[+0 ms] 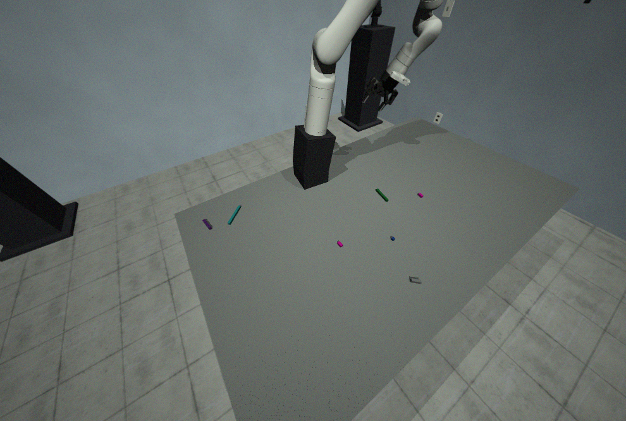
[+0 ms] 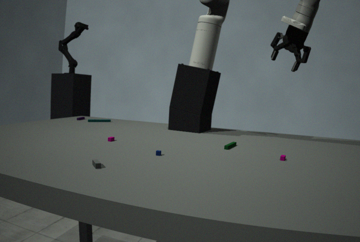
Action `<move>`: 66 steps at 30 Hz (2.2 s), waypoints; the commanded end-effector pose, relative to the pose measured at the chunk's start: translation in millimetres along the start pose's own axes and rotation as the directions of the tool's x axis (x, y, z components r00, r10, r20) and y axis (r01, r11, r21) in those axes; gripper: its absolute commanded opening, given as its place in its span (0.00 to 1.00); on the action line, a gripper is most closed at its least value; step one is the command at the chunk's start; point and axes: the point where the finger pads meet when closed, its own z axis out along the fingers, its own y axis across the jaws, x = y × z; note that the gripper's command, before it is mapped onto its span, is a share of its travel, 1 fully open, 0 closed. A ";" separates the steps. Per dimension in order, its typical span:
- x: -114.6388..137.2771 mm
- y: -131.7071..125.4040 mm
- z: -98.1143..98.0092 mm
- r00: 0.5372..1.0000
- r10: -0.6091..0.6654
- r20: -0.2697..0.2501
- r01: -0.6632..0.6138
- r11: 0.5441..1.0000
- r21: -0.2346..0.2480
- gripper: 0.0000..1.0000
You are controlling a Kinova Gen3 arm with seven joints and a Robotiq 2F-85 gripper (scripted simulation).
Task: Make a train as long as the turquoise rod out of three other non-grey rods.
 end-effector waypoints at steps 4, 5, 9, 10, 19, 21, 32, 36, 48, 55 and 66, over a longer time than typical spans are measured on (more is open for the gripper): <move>-0.1 -0.1 -0.4 1.000 0.000 0.000 0.000 1.000 0.001 1.00; -0.1 -0.1 -0.4 1.000 0.000 0.000 0.000 1.000 0.001 1.00; -0.1 -0.1 -0.4 1.000 0.000 0.000 0.000 1.000 0.001 1.00; -0.1 -0.1 -0.4 1.000 0.000 0.000 0.000 1.000 0.001 1.00; -0.1 -0.2 -0.4 1.000 0.000 0.000 0.000 1.000 0.001 1.00; 0.2 -0.6 -0.4 1.000 0.000 0.000 0.000 1.000 0.002 1.00; 18.5 -21.4 0.8 1.000 0.022 0.003 -0.022 0.999 0.036 1.00; 26.9 -29.9 1.3 1.000 0.031 0.003 -0.031 0.998 0.050 1.00; 135.3 -104.5 7.2 0.992 0.124 -0.019 -0.118 0.974 0.193 1.00; 205.1 -129.7 11.2 0.984 0.172 -0.051 -0.153 0.953 0.261 1.00; 343.2 -144.1 20.9 0.958 0.251 -0.139 -0.188 0.915 0.357 1.00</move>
